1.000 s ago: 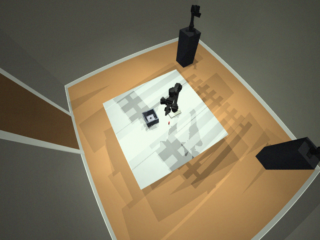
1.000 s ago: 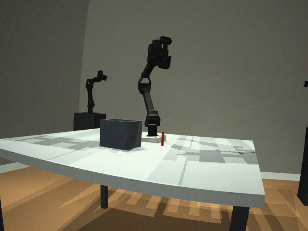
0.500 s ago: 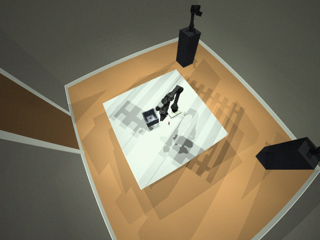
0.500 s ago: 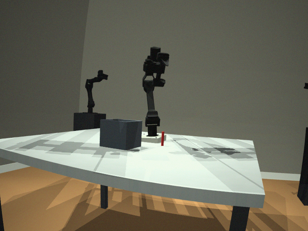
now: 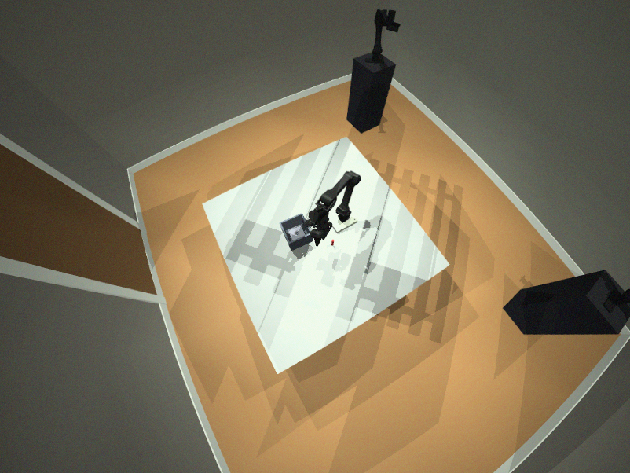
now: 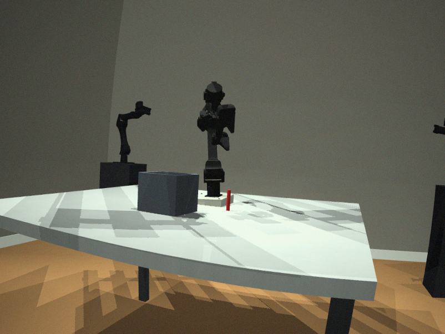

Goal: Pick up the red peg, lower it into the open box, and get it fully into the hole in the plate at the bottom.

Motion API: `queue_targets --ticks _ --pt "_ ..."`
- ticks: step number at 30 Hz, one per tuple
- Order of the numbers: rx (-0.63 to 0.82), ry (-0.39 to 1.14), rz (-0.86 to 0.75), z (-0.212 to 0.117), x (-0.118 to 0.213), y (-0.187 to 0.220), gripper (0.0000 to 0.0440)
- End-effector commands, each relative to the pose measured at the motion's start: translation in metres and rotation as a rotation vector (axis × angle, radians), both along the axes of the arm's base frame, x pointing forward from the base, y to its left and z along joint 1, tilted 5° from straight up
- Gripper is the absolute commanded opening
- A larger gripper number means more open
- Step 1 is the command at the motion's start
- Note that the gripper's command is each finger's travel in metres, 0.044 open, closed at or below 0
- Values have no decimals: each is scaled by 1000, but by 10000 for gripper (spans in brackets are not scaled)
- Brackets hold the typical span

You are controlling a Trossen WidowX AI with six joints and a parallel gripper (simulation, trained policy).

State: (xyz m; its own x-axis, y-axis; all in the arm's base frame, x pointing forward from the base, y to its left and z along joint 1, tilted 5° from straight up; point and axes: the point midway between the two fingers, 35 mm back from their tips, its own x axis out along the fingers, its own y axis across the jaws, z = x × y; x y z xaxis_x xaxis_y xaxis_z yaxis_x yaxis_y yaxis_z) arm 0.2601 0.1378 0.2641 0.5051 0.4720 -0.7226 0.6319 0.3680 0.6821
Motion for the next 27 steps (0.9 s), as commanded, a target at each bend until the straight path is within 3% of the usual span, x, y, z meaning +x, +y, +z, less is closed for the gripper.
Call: queue_targets --ticks 1,16,27 --pt "-16 100 8 -21 -8 -2 440" --pt "-103 559 -17 -97 -65 -9 440" --pt "-200 751 -72 -137 -93 -16 440"
